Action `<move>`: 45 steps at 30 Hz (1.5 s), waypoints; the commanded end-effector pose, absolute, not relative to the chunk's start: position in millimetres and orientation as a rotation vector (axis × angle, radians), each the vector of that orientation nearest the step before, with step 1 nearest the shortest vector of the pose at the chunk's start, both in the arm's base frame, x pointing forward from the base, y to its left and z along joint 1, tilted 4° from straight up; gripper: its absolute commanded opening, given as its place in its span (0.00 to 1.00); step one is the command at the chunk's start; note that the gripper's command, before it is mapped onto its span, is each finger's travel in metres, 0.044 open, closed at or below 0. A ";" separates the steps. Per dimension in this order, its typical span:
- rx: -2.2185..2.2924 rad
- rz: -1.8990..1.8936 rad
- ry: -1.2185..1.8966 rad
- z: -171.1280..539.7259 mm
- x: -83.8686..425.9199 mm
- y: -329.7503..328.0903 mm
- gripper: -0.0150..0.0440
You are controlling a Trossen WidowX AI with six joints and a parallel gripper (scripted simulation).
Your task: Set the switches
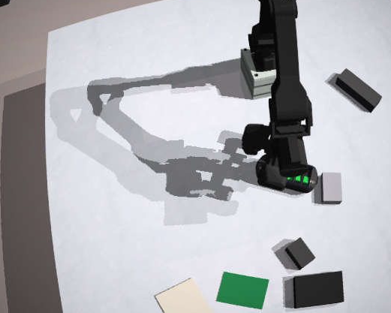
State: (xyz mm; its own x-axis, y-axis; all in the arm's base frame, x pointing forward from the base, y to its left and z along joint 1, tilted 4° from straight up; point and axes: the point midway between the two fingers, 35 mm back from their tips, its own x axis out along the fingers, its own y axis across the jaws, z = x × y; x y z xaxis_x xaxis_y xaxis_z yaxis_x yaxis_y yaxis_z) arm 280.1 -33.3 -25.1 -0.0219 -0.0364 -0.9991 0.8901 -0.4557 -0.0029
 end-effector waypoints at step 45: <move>1.511 -1.578 0.934 -9.4 298.6 3.9 0.25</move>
